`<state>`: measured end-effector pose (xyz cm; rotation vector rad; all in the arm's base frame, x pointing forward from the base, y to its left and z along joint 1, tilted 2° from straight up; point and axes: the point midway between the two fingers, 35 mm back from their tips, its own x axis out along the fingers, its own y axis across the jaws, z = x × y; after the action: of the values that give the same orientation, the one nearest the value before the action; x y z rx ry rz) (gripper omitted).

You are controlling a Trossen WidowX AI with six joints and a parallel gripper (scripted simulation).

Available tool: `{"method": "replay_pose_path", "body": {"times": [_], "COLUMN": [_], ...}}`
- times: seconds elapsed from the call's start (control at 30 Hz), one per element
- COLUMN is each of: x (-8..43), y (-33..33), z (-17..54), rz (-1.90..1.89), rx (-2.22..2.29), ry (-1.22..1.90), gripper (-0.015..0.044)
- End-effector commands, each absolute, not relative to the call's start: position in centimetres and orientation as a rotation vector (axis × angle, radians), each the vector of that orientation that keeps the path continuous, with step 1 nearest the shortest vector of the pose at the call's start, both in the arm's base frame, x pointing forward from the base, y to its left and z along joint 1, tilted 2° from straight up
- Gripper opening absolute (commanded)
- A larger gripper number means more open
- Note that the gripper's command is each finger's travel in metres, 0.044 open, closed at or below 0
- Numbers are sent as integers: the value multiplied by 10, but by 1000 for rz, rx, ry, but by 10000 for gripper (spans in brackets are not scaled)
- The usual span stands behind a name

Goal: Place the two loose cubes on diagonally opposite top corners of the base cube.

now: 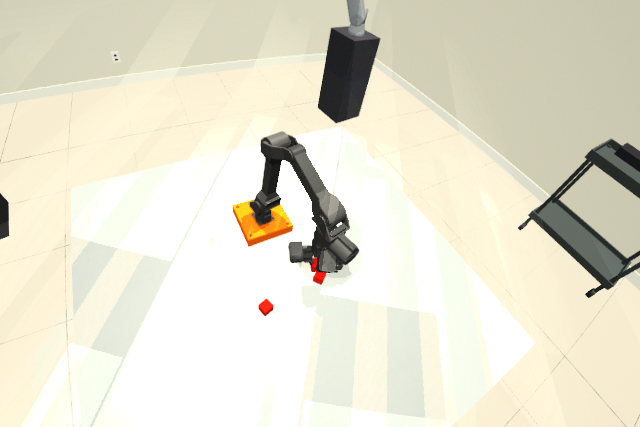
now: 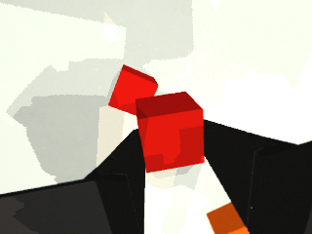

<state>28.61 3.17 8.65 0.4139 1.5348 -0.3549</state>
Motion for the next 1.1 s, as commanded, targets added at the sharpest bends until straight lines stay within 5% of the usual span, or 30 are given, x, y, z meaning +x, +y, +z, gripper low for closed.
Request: {"method": "replay_pose_path", "body": {"times": [0.0,1.07], "x": [284,282], "y": [43,51], "z": [81,51], "rz": [-258,-186], "rx": [319,248], "ry": [1554,1562], "gripper": [105,105]}}
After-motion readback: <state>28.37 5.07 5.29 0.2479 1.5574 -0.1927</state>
